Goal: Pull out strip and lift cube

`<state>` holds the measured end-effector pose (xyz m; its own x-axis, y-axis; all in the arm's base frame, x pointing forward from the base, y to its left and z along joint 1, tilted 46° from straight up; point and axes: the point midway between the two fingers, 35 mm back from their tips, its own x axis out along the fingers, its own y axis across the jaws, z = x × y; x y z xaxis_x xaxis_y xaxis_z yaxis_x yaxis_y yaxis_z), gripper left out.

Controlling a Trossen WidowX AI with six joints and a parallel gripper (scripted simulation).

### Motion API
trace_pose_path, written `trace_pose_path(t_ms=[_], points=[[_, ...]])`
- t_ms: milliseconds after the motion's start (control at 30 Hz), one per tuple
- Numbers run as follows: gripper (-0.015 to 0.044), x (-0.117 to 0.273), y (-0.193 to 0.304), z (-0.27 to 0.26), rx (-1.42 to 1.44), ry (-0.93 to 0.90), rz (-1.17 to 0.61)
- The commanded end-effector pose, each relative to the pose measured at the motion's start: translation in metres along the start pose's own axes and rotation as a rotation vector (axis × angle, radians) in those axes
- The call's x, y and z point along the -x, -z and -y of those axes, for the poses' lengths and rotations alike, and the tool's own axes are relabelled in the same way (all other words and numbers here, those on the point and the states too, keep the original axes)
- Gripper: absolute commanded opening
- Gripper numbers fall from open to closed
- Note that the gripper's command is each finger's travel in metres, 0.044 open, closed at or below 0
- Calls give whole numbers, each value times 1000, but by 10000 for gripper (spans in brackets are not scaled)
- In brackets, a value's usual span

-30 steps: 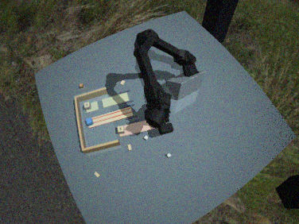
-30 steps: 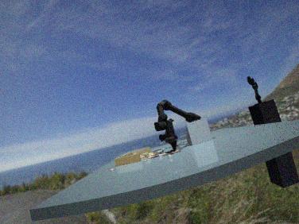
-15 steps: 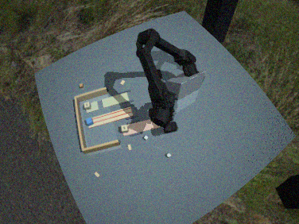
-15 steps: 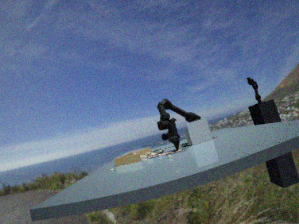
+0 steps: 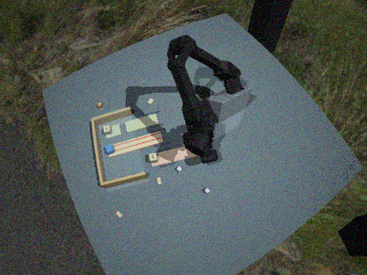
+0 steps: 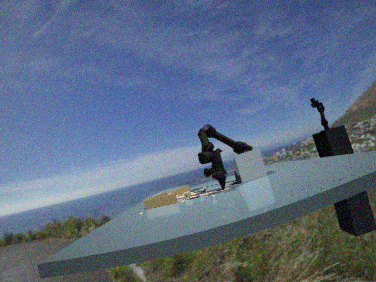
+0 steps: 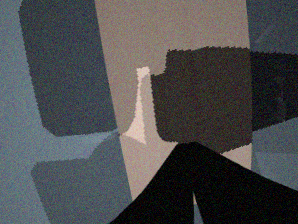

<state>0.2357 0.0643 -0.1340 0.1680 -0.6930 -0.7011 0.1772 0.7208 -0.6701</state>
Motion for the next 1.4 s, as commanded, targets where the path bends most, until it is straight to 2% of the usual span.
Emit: trace_pose_path(t_ms=[0, 467, 633, 800, 933, 1367], points=[[0, -4, 8, 5, 6, 10, -24], [0, -4, 8, 5, 6, 10, -24], [0, 40, -2, -1, 5, 6, -24], [0, 43, -2, -1, 6, 7, -25], [105, 40, -21, 0, -86, 8, -24], [440, 42, -64, 2, -94, 9, -22]])
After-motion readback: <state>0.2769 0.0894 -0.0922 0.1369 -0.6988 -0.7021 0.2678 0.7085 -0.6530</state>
